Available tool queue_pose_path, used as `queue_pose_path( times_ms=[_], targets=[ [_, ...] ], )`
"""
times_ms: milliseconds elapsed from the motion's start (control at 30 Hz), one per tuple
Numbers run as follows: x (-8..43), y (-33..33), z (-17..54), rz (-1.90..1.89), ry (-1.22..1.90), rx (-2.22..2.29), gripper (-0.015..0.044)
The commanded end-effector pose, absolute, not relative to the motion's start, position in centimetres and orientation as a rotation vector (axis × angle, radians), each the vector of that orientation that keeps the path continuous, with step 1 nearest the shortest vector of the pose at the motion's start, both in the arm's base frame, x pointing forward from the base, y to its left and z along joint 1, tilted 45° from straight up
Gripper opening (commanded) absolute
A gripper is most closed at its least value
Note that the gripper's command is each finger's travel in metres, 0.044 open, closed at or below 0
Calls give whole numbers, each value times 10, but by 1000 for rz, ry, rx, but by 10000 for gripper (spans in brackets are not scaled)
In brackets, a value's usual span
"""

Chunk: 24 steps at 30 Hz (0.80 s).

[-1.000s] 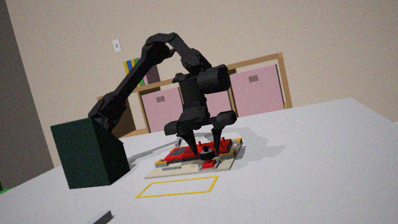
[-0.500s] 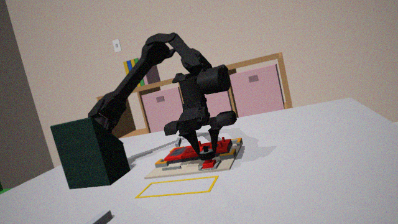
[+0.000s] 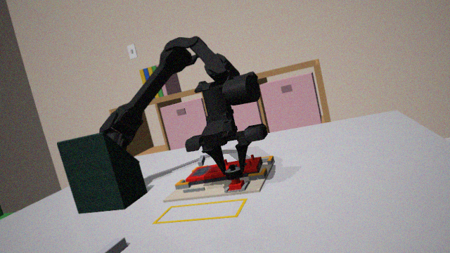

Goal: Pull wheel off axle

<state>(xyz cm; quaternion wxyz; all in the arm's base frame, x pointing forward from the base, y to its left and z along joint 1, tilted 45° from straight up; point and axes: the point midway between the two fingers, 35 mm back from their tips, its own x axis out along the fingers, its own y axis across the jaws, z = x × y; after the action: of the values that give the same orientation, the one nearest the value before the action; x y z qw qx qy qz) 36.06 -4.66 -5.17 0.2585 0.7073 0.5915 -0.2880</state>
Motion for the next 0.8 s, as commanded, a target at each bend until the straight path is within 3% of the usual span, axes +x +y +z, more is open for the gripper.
queue_pose_path(
  times_ms=[0, 767],
  targets=[
    [360, -49, -50, -779, 1603, 1915, 0],
    [359, -54, -45, -780, 1601, 1916, 0]
  ],
)
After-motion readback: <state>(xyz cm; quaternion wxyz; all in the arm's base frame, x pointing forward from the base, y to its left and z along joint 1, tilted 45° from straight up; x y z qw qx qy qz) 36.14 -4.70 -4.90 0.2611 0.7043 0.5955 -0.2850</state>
